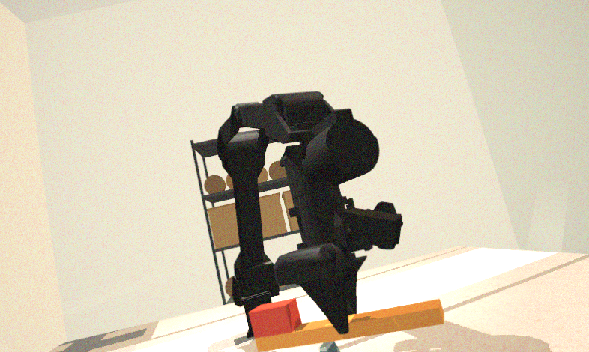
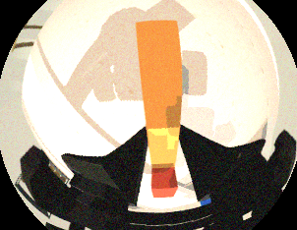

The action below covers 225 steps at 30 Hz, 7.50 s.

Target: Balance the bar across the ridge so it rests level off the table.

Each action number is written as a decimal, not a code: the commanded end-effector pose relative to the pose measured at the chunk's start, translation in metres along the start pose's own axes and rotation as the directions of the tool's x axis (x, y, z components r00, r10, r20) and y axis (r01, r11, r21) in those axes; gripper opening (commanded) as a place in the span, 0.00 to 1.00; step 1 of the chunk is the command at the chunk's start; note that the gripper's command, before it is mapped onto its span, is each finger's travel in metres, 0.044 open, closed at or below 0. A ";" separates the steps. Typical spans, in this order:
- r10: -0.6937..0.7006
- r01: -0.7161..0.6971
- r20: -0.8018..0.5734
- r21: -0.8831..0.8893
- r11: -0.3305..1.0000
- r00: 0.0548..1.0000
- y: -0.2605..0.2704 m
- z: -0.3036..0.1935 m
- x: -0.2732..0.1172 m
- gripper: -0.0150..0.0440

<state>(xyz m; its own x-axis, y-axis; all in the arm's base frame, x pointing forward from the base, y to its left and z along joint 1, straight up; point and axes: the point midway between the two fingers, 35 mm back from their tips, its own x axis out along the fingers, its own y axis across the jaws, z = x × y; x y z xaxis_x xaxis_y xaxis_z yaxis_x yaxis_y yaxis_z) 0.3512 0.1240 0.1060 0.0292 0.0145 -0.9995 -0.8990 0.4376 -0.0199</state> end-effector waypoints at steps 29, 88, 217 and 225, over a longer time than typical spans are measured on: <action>-0.005 0.005 -0.001 0.005 1.000 1.000 -0.001 0.000 0.003 0.25; -0.005 0.005 -0.001 0.005 1.000 1.000 -0.001 -0.001 0.008 0.25; -0.004 0.004 0.000 0.000 1.000 1.000 0.000 0.000 0.008 0.55; -0.004 0.004 0.000 0.000 1.000 1.000 0.000 0.000 0.008 0.57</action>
<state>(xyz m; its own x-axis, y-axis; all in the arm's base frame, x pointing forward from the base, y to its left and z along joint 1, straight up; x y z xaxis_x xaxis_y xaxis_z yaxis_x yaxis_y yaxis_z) 0.3514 0.1238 0.0978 0.0334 0.0128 -0.9994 -0.8990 0.4373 -0.0244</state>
